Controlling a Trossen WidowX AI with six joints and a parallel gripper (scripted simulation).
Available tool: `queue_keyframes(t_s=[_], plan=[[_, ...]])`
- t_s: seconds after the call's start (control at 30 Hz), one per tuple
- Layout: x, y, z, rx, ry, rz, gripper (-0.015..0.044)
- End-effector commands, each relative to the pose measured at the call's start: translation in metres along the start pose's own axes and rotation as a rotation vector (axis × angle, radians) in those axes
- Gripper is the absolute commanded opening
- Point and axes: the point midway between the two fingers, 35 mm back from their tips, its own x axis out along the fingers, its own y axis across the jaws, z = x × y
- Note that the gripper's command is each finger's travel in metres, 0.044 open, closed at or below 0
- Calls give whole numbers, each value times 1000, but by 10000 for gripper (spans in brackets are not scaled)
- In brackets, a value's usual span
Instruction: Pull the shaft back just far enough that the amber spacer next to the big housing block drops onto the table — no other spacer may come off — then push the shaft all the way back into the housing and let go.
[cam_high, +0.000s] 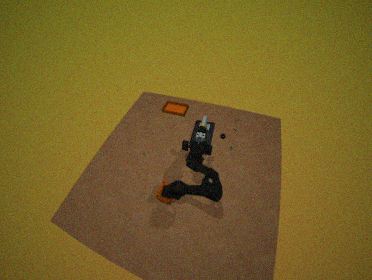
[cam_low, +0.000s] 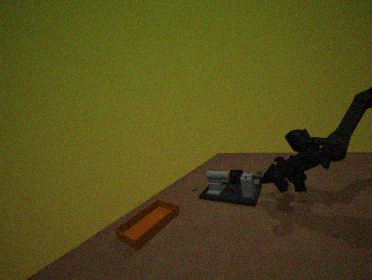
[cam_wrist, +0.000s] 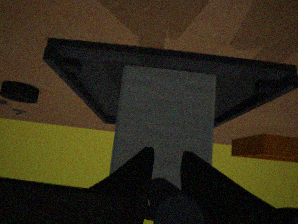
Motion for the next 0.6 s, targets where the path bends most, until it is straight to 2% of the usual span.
queue_keyframes(t_s=[0.0, 0.57], plan=[[-1, -1, 1, -3, 0, -2, 0], [-2, -1, 1, -3, 0, -2, 0]])
